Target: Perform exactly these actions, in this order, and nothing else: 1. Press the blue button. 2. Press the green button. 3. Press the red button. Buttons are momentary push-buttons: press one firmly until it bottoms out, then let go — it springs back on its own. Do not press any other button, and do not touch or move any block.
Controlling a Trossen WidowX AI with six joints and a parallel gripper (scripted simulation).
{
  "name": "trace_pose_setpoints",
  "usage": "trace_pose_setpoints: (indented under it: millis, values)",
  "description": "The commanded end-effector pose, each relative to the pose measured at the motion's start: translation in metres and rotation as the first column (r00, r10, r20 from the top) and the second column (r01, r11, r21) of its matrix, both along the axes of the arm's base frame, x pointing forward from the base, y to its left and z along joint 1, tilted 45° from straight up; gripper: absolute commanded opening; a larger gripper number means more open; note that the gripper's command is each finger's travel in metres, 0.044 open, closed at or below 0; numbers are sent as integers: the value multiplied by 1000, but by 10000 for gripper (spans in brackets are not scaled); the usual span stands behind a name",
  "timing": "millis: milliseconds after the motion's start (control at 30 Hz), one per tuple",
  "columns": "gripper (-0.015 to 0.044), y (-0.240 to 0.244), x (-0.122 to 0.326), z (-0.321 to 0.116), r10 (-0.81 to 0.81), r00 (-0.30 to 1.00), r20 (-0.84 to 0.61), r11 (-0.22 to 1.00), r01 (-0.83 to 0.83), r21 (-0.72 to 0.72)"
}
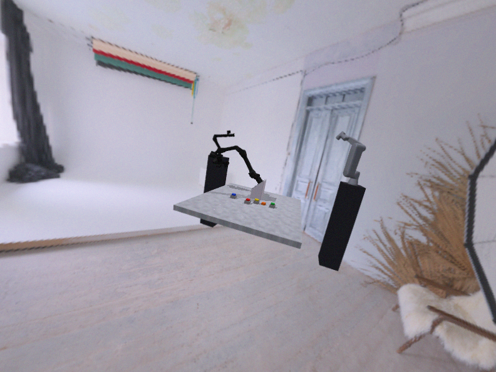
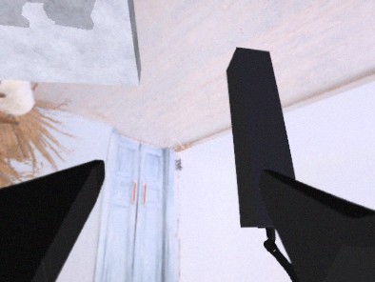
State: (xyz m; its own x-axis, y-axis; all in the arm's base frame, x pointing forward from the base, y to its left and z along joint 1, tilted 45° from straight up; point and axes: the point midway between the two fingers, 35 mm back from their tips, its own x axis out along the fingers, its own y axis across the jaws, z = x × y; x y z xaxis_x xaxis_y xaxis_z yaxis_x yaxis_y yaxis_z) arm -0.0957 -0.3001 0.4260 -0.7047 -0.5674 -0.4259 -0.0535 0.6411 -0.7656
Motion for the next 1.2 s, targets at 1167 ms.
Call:
trace_pose_setpoints:
  millis: [1167]
  values:
    - [400, 186, 339, -283, 510, 654, 558, 817, -572, -76]
